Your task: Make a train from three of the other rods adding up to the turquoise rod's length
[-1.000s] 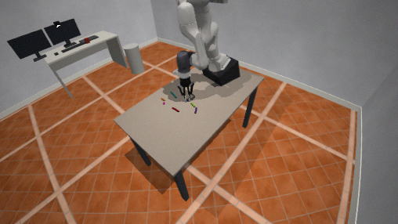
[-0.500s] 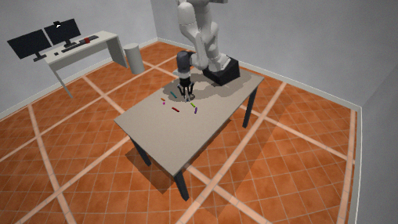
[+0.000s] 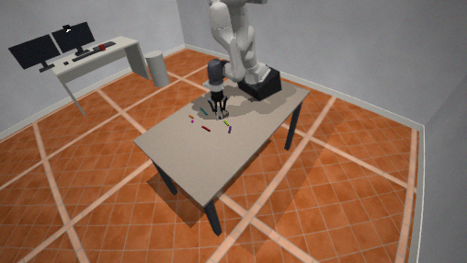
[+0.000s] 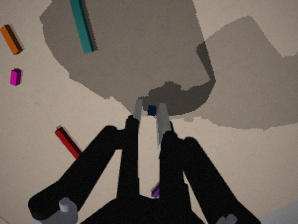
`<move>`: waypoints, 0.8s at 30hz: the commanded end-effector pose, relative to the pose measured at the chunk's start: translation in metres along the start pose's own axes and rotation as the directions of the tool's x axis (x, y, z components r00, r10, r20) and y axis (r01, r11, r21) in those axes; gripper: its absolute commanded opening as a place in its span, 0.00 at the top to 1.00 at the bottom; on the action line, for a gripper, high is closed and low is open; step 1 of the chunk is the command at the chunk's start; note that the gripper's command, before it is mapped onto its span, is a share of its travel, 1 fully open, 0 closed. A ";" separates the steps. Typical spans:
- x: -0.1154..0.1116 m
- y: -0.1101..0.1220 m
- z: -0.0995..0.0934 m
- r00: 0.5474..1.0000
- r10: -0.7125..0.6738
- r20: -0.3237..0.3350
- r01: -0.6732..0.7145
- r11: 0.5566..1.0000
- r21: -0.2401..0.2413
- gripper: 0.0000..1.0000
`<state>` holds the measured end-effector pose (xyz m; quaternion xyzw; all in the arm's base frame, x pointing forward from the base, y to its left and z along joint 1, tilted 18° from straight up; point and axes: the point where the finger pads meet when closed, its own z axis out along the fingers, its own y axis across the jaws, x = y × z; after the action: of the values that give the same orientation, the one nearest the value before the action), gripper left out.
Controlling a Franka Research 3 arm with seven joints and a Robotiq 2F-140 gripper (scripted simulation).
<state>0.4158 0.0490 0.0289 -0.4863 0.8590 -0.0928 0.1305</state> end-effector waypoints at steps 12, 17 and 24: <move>0.001 0.000 -0.011 1.000 -0.009 0.000 0.009 1.000 -0.006 0.85; 0.001 0.000 -0.016 1.000 -0.009 0.000 0.009 1.000 -0.006 0.85; 0.001 0.000 -0.028 1.000 -0.009 0.000 0.009 1.000 -0.006 0.85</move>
<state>0.4159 0.0500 0.0555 -0.4756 0.8625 -0.1076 0.1350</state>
